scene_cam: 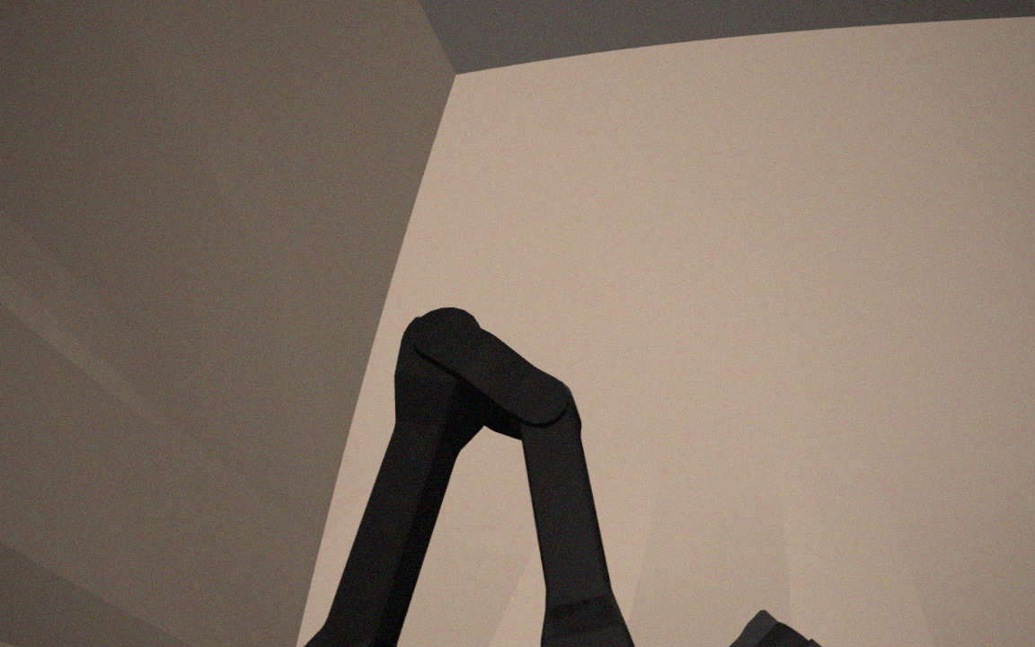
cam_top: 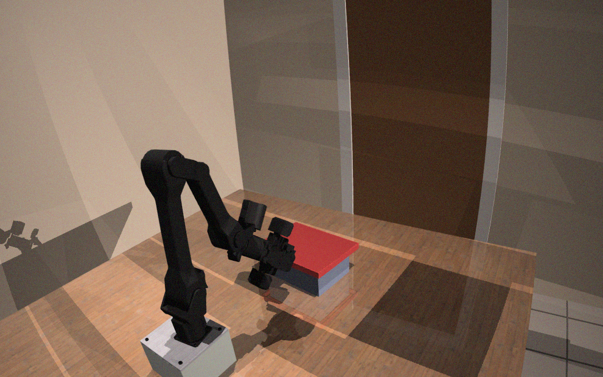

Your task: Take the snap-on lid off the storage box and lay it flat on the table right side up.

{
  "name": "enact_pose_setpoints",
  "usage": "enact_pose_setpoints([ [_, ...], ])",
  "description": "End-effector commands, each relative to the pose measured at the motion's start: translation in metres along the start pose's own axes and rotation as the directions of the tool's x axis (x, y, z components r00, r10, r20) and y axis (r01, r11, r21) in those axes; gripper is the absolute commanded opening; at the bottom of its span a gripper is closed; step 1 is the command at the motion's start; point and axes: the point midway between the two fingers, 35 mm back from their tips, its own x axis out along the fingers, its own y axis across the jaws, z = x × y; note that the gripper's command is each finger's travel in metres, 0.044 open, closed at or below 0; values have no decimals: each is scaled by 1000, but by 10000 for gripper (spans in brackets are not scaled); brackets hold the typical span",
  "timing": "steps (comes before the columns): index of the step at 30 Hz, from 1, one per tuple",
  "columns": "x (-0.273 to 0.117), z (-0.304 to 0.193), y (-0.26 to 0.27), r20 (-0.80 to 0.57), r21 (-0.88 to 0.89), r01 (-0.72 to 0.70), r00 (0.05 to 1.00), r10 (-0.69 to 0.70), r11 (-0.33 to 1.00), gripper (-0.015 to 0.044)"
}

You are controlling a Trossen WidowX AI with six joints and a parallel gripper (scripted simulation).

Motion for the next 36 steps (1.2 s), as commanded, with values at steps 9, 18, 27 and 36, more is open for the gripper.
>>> enact_pose_setpoints([
  [9, -3, 0, 3, -1, 1, -4, 1000, 4, 1000, 0],
  [18, -4, 0, 4, -1, 1, -4, 1000, 4, 1000, 0],
  [27, -6, 0, 6, -1, 1, -4, 1000, 4, 1000, 0],
  [36, -7, 0, 7, -1, 1, -4, 1000, 4, 1000, 0],
])
